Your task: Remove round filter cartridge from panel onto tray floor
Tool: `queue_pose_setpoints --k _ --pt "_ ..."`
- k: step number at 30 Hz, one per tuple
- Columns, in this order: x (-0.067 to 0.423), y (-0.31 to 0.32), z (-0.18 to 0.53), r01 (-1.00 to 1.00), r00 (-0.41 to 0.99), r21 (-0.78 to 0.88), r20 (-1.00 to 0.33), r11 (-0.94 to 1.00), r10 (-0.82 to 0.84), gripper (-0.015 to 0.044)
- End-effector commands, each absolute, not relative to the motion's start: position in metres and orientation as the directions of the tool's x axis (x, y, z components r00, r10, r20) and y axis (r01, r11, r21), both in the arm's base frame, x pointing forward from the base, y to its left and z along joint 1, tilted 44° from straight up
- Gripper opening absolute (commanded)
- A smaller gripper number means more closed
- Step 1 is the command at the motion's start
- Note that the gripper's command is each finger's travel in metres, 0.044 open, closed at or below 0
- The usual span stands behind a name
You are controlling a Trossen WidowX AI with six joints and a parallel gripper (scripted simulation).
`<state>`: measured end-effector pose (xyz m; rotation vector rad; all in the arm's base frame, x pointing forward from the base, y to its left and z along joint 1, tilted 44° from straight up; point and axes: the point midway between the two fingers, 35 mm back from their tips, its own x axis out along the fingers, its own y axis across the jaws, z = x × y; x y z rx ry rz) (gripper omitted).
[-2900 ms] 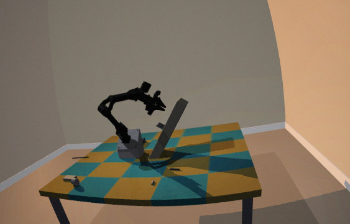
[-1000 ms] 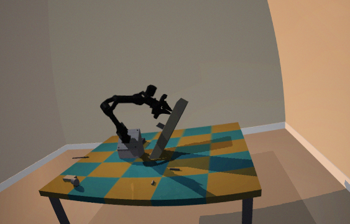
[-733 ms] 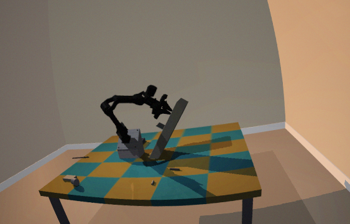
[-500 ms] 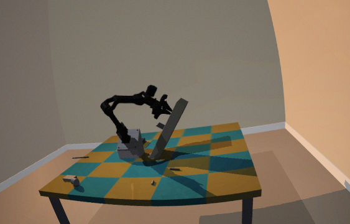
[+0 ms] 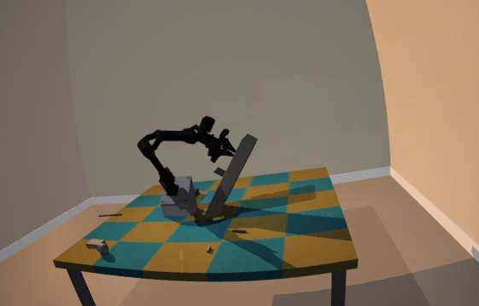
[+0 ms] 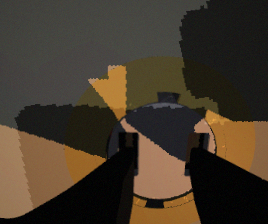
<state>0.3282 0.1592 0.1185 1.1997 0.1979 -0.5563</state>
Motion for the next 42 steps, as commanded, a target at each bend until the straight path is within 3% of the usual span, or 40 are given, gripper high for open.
queue_pose_setpoints --k 1,42 --pt "0.329 0.16 0.118 0.508 0.85 0.825 -0.433 0.25 -0.299 0.0111" --pt "0.34 0.156 0.113 0.507 0.851 0.825 -0.432 0.25 -0.299 0.0111"
